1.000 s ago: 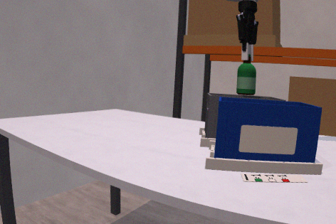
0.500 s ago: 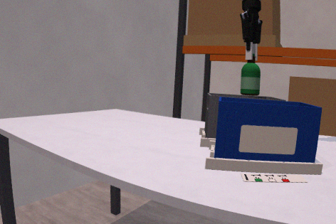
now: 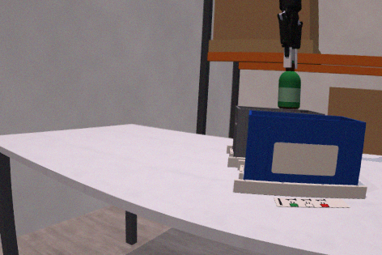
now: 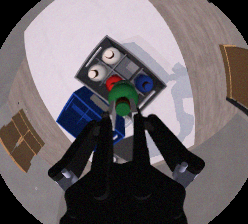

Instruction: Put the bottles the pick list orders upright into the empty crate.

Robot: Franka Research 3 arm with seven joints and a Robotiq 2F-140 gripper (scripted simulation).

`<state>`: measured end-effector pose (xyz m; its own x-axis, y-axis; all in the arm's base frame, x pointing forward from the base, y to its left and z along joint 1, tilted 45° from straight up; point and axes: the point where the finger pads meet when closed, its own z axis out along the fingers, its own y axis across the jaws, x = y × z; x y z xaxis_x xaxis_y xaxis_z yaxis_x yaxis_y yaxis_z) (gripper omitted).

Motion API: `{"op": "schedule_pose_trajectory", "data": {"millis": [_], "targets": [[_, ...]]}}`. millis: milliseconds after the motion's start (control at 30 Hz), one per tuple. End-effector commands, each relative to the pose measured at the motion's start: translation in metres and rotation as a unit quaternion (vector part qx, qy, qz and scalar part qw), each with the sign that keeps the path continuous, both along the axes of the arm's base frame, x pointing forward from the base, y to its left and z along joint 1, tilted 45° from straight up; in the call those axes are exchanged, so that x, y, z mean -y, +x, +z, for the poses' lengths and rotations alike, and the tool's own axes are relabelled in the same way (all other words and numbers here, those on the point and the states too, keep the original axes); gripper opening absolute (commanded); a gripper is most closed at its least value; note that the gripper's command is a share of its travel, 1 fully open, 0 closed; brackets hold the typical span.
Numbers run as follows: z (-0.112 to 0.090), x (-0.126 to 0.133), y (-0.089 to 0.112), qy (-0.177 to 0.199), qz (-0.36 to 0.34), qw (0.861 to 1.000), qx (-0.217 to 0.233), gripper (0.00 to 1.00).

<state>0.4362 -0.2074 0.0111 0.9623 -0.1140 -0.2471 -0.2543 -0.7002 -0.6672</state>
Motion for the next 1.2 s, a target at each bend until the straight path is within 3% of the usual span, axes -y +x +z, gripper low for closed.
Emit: {"op": "schedule_pose_trajectory", "data": {"millis": [0,1167], "targets": [[0.007,0.002,-0.001,-0.004,-0.012,1.000,0.000,0.00],[0.036,-0.022,-0.050,-0.004,-0.012,1.000,0.000,0.00]]}}
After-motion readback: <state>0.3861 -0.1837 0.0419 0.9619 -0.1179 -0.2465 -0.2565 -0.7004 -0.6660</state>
